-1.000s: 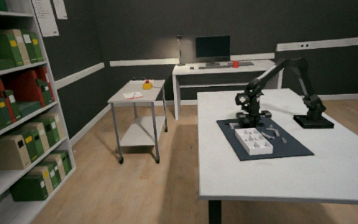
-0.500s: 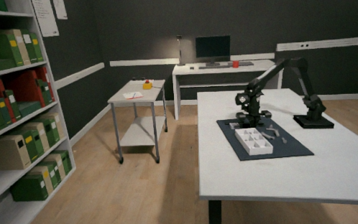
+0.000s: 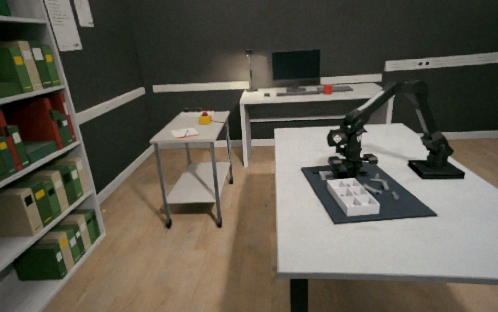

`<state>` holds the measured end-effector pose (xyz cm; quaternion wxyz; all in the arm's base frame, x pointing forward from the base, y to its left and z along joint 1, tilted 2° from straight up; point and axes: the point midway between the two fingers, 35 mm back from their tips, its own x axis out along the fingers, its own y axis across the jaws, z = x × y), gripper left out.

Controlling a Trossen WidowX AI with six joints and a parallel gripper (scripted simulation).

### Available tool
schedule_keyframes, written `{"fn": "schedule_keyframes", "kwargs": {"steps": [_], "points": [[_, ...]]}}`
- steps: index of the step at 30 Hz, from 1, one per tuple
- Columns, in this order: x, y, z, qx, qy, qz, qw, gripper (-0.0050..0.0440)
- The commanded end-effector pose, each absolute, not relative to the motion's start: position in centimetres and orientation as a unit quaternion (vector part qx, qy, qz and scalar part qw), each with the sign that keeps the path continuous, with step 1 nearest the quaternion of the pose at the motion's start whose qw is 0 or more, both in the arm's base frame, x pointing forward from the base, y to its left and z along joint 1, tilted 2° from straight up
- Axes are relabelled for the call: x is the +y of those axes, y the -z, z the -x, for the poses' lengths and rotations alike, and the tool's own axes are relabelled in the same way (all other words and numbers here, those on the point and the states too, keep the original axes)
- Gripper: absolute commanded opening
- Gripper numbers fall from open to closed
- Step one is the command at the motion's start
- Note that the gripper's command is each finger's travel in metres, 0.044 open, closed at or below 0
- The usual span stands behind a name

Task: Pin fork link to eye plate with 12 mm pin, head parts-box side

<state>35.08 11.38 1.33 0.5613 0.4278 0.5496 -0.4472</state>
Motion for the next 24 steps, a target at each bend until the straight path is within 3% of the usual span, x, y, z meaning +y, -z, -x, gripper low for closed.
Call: {"fn": "schedule_keyframes", "kwargs": {"steps": [1, 24], "points": [[11.25, -1.36, -35.18, 0.550, 0.446, -0.429, 0.561, -0.0050], [10.37, -1.59, -35.37, 0.549, 0.445, -0.430, 0.562, -0.0050]]}}
